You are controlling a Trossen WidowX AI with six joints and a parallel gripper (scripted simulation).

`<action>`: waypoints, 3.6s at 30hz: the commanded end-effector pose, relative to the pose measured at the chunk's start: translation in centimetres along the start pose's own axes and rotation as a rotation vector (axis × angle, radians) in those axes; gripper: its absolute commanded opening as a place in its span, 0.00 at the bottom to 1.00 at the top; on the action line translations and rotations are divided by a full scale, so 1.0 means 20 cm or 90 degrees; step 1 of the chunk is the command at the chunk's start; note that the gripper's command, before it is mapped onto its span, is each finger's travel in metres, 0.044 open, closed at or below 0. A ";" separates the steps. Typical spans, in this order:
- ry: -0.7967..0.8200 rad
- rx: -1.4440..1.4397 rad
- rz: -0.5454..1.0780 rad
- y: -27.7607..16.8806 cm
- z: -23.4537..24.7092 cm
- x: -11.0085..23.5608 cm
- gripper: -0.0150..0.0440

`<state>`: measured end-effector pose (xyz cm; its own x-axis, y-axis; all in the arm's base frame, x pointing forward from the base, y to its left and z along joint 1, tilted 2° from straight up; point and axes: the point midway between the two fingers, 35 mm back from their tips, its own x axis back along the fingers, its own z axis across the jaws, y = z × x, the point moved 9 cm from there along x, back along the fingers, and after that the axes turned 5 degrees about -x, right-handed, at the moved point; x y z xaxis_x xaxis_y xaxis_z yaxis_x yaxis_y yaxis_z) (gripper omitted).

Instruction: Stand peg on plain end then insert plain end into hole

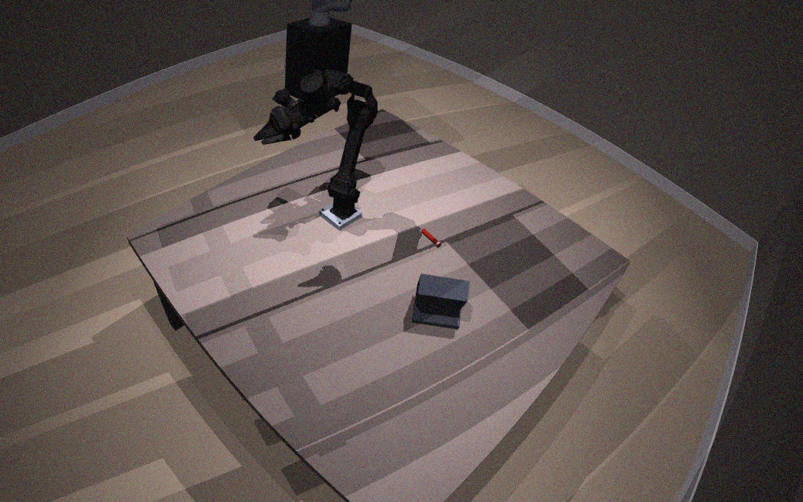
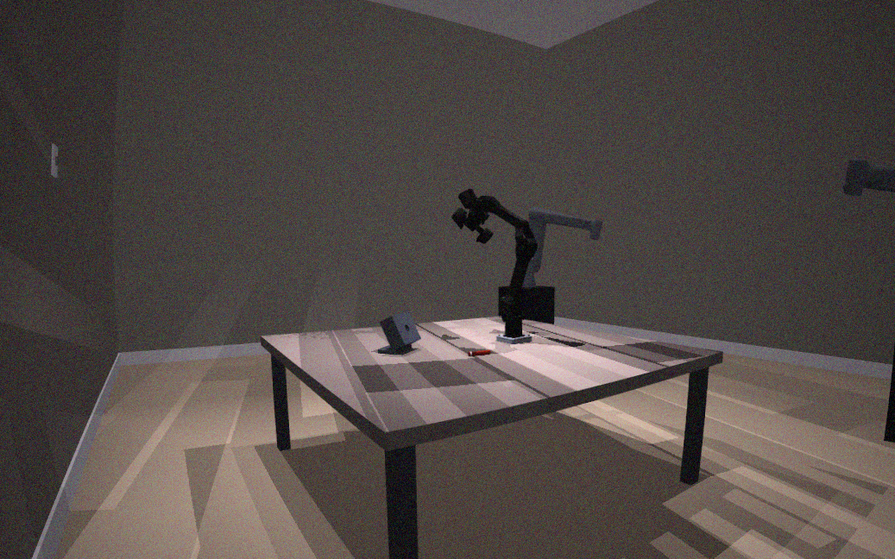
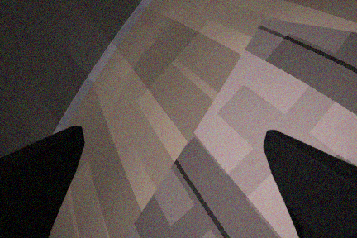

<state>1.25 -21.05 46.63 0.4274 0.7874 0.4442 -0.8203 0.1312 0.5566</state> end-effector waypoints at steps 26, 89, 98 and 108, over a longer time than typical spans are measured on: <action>0.141 0.431 0.409 -0.94 0.01 0.21 1.00; 0.418 1.431 0.855 -1.72 -1.39 1.26 1.00; 0.418 1.431 0.855 -1.77 -1.44 1.23 1.00; 0.418 1.431 0.855 -1.82 -1.49 1.20 1.00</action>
<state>30.03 10.93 16.73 -0.0609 -0.0026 0.9981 0.9442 -0.3245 0.0567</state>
